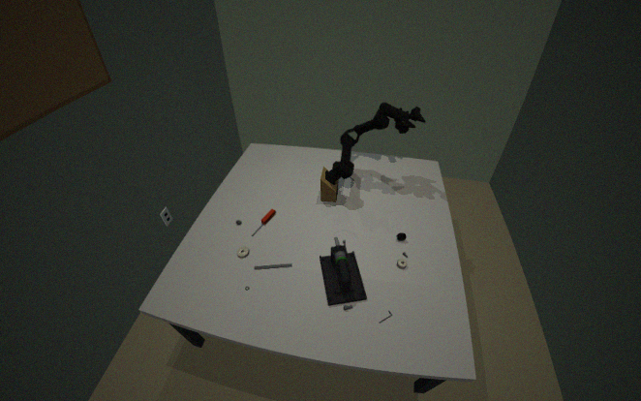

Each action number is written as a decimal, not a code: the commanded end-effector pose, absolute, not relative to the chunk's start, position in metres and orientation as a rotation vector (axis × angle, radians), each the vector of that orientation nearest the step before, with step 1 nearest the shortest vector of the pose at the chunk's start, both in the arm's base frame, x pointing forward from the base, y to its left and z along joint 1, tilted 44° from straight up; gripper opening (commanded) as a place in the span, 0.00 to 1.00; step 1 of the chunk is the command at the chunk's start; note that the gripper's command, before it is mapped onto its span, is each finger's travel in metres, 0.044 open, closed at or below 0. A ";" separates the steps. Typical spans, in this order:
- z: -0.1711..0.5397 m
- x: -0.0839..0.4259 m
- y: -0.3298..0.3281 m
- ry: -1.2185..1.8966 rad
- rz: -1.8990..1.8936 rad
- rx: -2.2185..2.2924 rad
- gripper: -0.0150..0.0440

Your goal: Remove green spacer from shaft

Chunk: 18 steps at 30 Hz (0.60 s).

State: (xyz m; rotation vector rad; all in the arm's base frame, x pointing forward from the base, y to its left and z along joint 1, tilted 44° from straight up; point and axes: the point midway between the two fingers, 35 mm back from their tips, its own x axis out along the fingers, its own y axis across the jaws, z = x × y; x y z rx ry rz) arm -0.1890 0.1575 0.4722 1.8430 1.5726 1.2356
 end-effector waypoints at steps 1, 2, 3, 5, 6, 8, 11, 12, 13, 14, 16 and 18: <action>0.473 -0.188 0.158 1.570 1.236 1.850 0.98; 0.475 -0.184 0.159 1.564 1.239 1.872 1.00; 0.478 -0.177 0.161 1.551 1.244 1.909 1.00; 0.489 -0.152 0.160 1.535 1.232 1.997 1.00; 0.495 -0.135 0.158 1.535 1.212 2.041 1.00; 0.504 -0.100 0.153 1.536 1.168 2.129 1.00; 0.512 -0.056 0.146 1.532 1.108 2.236 1.00; 0.514 -0.039 0.143 1.529 1.084 2.277 1.00; 0.515 -0.022 0.140 1.526 1.058 2.319 1.00; 0.515 -0.005 0.136 1.521 1.031 2.361 1.00; 0.514 0.029 0.129 1.511 0.974 2.445 1.00; 0.510 0.062 0.121 1.497 0.915 2.526 1.00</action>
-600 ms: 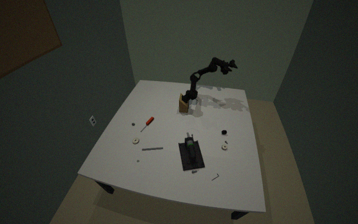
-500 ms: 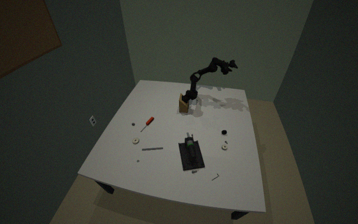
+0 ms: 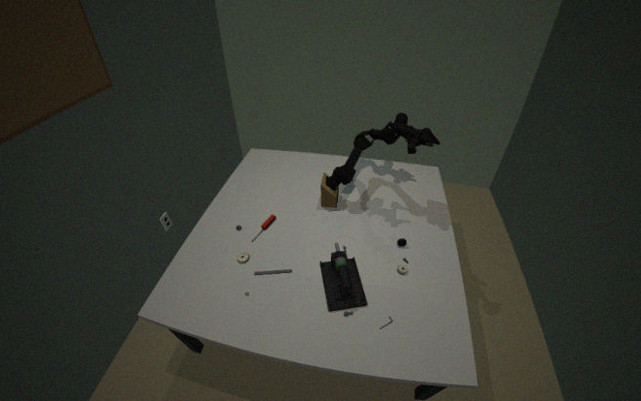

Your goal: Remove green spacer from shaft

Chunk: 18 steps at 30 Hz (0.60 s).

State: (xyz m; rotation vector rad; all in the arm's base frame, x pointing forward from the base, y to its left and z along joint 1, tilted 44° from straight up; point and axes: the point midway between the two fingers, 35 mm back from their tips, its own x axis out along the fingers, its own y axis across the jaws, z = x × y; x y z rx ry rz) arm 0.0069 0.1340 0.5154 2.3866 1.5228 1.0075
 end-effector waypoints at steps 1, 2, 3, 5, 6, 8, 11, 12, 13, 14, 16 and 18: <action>0.507 0.078 0.117 1.490 0.884 2.565 1.00; 0.503 0.094 0.113 1.481 0.852 2.604 1.00; 0.499 0.110 0.109 1.472 0.820 2.643 1.00; 0.488 0.140 0.100 1.452 0.751 2.721 1.00; 0.482 0.155 0.096 1.441 0.716 2.759 1.00; 0.468 0.184 0.087 1.417 0.640 2.834 1.00; 0.441 0.224 0.073 1.375 0.518 2.944 1.00; 0.432 0.237 0.069 1.360 0.475 2.979 1.00; 0.421 0.249 0.064 1.344 0.430 3.014 1.00; 0.410 0.261 0.059 1.327 0.385 3.047 1.00; 0.387 0.283 0.050 1.292 0.289 3.112 1.00; 0.361 0.303 0.041 1.254 0.189 3.174 1.00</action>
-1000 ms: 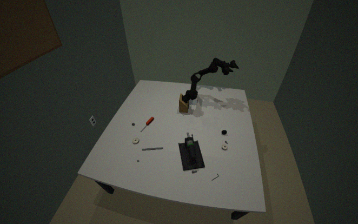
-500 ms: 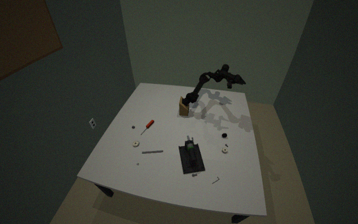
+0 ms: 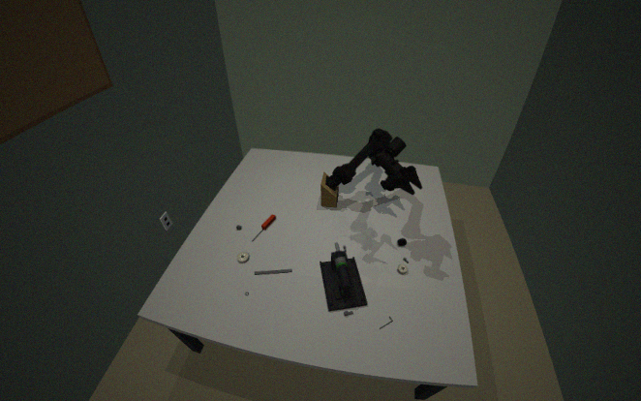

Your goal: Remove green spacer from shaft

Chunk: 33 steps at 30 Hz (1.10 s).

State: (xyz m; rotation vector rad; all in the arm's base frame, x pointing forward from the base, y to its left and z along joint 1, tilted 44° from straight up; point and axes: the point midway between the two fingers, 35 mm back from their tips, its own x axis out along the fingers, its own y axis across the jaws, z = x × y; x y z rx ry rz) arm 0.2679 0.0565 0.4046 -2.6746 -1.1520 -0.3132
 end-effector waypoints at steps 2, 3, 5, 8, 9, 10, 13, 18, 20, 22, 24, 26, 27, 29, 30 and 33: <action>0.334 0.320 0.032 -0.995 -0.068 -2.647 1.00; 0.320 0.328 0.027 -0.967 -0.022 -2.639 1.00; 0.290 0.341 0.020 -0.911 0.070 -2.619 1.00; 0.243 0.356 0.010 -0.828 0.211 -2.579 1.00; 0.227 0.360 0.007 -0.801 0.259 -2.563 1.00; 0.211 0.363 0.004 -0.774 0.306 -2.547 1.00; 0.161 0.366 -0.003 -0.695 0.449 -2.491 1.00; 0.079 0.358 -0.009 -0.573 0.685 -2.378 1.00; 0.065 0.354 -0.009 -0.553 0.726 -2.356 1.00; 0.064 0.354 -0.009 -0.552 0.728 -2.355 1.00; 0.064 0.354 -0.009 -0.552 0.728 -2.355 1.00; 0.061 0.355 -0.012 -0.552 0.728 -2.355 1.00; 0.060 0.355 -0.013 -0.552 0.728 -2.355 1.00; 0.060 0.355 -0.013 -0.552 0.728 -2.355 1.00; 0.060 0.355 -0.013 -0.552 0.728 -2.355 1.00; 0.060 0.355 -0.013 -0.552 0.728 -2.355 1.00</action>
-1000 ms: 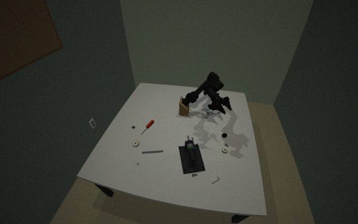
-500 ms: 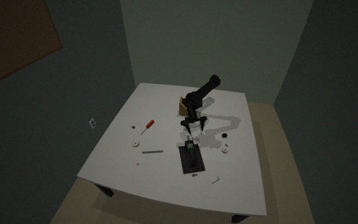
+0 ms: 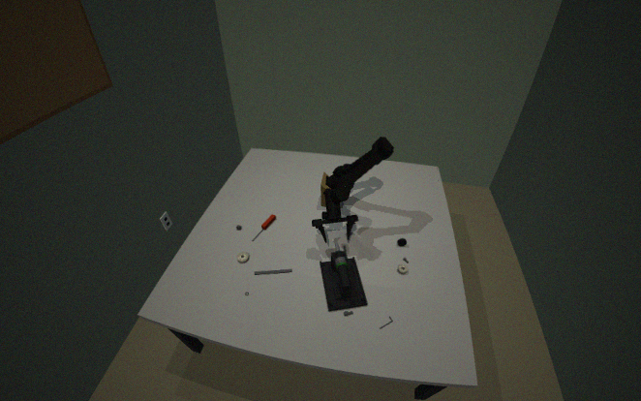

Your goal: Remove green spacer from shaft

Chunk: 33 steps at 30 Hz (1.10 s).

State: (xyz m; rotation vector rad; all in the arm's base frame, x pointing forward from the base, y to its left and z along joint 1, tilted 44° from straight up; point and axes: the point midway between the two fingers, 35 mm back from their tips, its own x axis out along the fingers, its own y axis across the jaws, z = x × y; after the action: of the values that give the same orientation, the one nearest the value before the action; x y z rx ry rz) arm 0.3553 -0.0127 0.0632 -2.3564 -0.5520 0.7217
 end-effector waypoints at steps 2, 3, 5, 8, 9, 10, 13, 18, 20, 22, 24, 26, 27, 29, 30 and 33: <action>0.060 0.355 -0.013 -0.552 0.728 -2.355 1.00; 0.060 0.355 -0.013 -0.552 0.728 -2.355 1.00; 0.060 0.355 -0.013 -0.552 0.728 -2.355 1.00; 0.060 0.355 -0.013 -0.552 0.728 -2.355 1.00; 0.060 0.355 -0.013 -0.552 0.728 -2.355 1.00; 0.060 0.355 -0.013 -0.552 0.728 -2.355 1.00; 0.060 0.355 -0.013 -0.552 0.728 -2.355 1.00; 0.060 0.355 -0.013 -0.552 0.728 -2.355 1.00; 0.060 0.355 -0.013 -0.552 0.728 -2.355 1.00; 0.060 0.355 -0.013 -0.552 0.728 -2.355 1.00; 0.060 0.355 -0.013 -0.552 0.728 -2.355 1.00; 0.060 0.355 -0.013 -0.552 0.728 -2.355 1.00; 0.060 0.355 -0.013 -0.552 0.728 -2.355 1.00; 0.060 0.354 -0.013 -0.552 0.728 -2.355 1.00; 0.059 0.351 -0.013 -0.552 0.728 -2.355 1.00; 0.059 0.349 -0.013 -0.552 0.728 -2.355 1.00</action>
State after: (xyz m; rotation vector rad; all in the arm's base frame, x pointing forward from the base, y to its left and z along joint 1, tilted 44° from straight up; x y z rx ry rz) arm 0.3528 -0.0147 0.0597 -2.3554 -0.5434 0.7270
